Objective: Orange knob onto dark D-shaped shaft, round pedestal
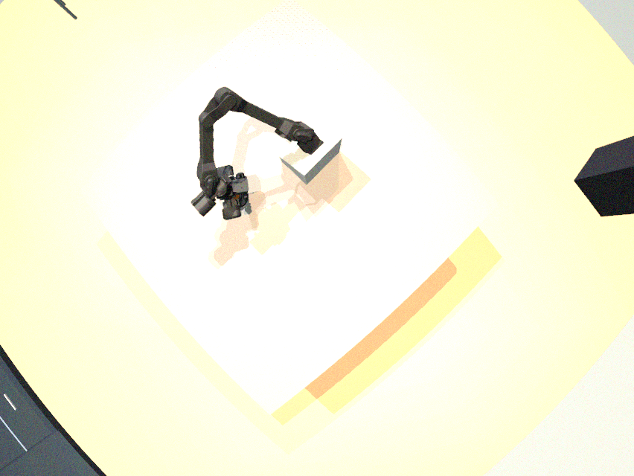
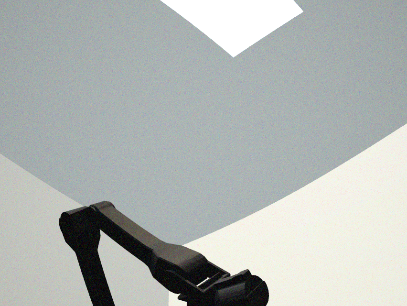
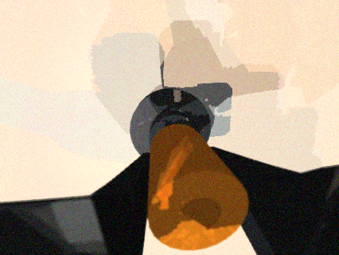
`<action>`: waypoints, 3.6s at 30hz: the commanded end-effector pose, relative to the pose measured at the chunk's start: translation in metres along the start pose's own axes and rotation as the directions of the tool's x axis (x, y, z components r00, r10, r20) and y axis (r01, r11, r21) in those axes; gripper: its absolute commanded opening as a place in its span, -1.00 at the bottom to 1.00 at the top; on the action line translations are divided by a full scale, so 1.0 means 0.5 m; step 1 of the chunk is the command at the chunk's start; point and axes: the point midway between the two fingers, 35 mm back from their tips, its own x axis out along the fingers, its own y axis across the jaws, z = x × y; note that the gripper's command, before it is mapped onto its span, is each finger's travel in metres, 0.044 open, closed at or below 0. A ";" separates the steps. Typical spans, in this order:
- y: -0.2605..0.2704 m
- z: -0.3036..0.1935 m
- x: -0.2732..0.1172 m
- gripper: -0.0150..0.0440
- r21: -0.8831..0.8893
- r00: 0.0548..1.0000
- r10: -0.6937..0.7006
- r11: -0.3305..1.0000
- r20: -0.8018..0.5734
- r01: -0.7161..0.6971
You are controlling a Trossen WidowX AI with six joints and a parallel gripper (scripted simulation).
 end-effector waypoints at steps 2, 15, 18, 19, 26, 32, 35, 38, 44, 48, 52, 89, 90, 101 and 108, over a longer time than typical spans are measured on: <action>0.001 0.001 0.003 -0.49 -0.093 1.000 0.001 0.996 0.000 -0.001; -0.001 0.001 0.006 -0.49 -0.093 1.000 0.001 0.996 0.000 -0.001; -0.001 0.001 0.007 -0.49 -0.093 1.000 0.001 0.996 0.000 -0.001; -0.001 0.001 0.007 -0.49 -0.093 1.000 0.001 0.996 0.000 -0.001; -0.001 0.002 0.003 -0.49 -0.093 1.000 0.001 0.996 0.000 -0.001; 0.000 0.000 -0.003 -0.49 -0.119 1.000 0.001 0.993 0.000 -0.001; 0.000 -0.001 -0.002 -0.49 -0.207 1.000 0.001 0.978 0.000 -0.001; 0.000 0.000 0.002 -0.49 -0.291 1.000 0.001 0.957 0.000 -0.001; -0.001 0.001 0.006 -0.49 -0.298 1.000 0.001 0.954 0.000 -0.001; -0.001 0.000 0.008 -0.49 -0.298 1.000 0.001 0.954 0.000 -0.001; -0.001 0.001 0.006 -0.49 -0.298 1.000 0.001 0.954 0.000 -0.001; -0.001 0.000 0.004 -0.49 0.941 1.000 0.001 0.338 0.000 0.000; -0.001 0.000 0.004 -0.49 0.961 1.000 0.001 0.276 0.000 0.000; -0.001 -0.001 -0.001 -0.49 0.892 1.000 0.000 -0.452 0.000 0.001; 0.001 0.000 -0.003 -0.49 0.577 1.000 0.000 -0.816 0.000 0.001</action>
